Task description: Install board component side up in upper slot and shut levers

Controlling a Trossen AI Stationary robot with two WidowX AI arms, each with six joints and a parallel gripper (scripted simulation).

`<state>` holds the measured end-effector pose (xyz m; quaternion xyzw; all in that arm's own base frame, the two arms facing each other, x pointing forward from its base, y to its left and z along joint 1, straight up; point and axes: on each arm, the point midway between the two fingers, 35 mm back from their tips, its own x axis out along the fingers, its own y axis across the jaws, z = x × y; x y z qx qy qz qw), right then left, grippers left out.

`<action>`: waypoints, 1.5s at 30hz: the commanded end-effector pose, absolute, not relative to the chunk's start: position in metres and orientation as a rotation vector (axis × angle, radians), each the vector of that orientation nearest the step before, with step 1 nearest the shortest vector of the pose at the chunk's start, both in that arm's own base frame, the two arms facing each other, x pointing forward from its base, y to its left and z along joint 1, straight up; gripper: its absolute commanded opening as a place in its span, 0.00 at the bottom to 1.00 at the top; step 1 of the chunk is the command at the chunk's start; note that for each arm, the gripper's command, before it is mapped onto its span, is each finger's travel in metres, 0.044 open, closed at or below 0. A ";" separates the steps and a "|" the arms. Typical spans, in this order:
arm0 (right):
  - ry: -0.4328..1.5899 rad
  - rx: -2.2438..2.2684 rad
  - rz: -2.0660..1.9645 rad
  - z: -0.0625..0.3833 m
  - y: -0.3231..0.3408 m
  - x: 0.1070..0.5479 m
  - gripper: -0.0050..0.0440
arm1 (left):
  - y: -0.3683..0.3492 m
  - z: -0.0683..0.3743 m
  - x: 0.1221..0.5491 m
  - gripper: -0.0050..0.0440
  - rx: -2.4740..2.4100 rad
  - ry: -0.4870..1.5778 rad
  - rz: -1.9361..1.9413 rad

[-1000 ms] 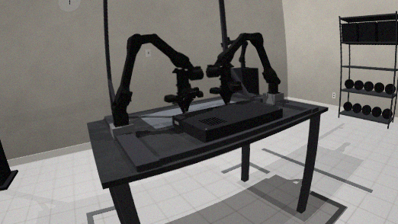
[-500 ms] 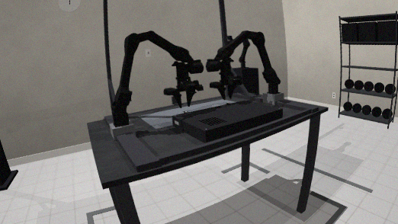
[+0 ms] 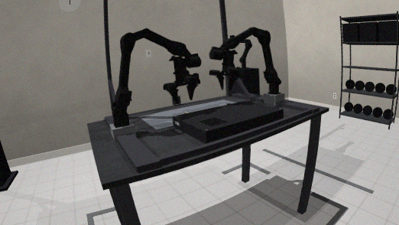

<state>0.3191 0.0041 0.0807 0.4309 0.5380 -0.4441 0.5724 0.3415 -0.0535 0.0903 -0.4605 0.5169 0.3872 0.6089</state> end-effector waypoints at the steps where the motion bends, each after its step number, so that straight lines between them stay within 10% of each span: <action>1: 1.233 0.956 -0.937 0.094 0.004 0.319 1.00 | -0.053 0.110 0.343 0.51 -1.035 1.148 0.756; 31: 1.201 0.047 -0.052 0.110 -0.017 0.291 1.00 | -0.040 0.241 0.311 0.51 -0.016 0.462 -0.088; 45: 1.199 0.017 -0.026 0.110 -0.018 0.293 1.00 | -0.040 0.241 0.310 0.51 0.024 0.445 -0.099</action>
